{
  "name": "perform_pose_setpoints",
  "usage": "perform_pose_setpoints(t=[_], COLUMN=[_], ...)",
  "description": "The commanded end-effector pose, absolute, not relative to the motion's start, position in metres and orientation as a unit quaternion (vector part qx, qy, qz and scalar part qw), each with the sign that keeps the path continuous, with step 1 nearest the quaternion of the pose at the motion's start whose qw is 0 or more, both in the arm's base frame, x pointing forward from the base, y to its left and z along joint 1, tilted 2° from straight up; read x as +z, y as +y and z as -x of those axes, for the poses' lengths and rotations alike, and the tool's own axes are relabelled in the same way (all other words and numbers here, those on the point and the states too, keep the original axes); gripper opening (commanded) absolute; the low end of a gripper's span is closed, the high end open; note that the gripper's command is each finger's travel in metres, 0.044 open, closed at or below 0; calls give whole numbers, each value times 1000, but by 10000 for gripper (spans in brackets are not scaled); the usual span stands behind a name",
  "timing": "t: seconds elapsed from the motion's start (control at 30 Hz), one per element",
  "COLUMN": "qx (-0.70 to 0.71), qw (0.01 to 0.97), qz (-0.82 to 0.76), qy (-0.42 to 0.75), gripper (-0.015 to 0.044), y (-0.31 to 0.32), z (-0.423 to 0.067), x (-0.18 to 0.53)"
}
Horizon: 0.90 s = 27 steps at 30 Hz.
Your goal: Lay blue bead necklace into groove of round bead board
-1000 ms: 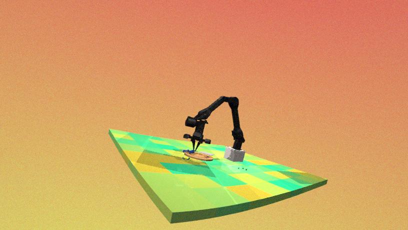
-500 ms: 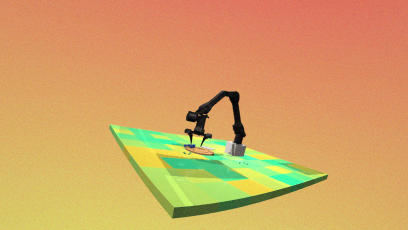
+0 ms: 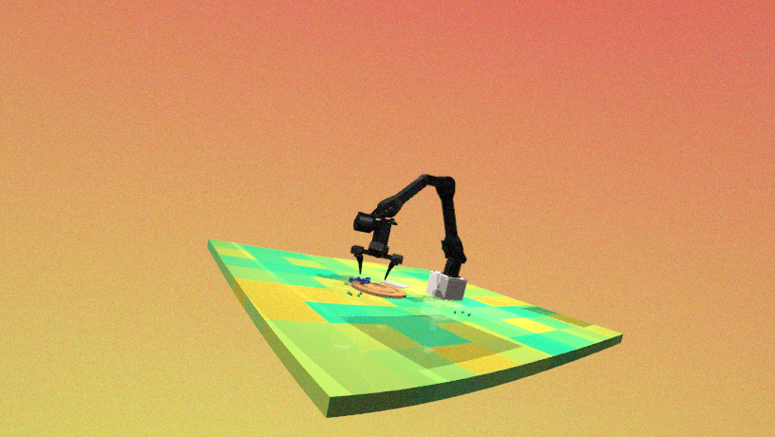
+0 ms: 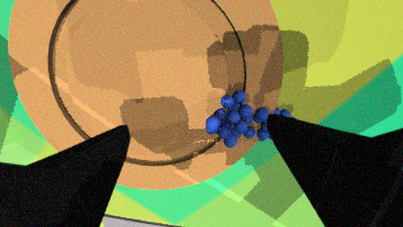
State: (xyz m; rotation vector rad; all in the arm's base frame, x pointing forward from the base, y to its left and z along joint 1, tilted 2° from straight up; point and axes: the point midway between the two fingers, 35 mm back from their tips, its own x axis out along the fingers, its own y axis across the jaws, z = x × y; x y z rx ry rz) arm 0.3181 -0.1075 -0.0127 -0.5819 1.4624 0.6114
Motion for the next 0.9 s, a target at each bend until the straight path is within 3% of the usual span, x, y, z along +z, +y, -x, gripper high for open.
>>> perform_pose_setpoints(t=[0.0,0.27,0.57,0.87], qx=[269,269,15,-272], qw=[666,666,714,652], qz=[257,257,-3,-292], qy=[647,647,700,645], gripper=[440,440,204,200], y=[-108,-108,-126,-150], z=[-319,-319,-331,-343], x=[-11,-11,-3,7])
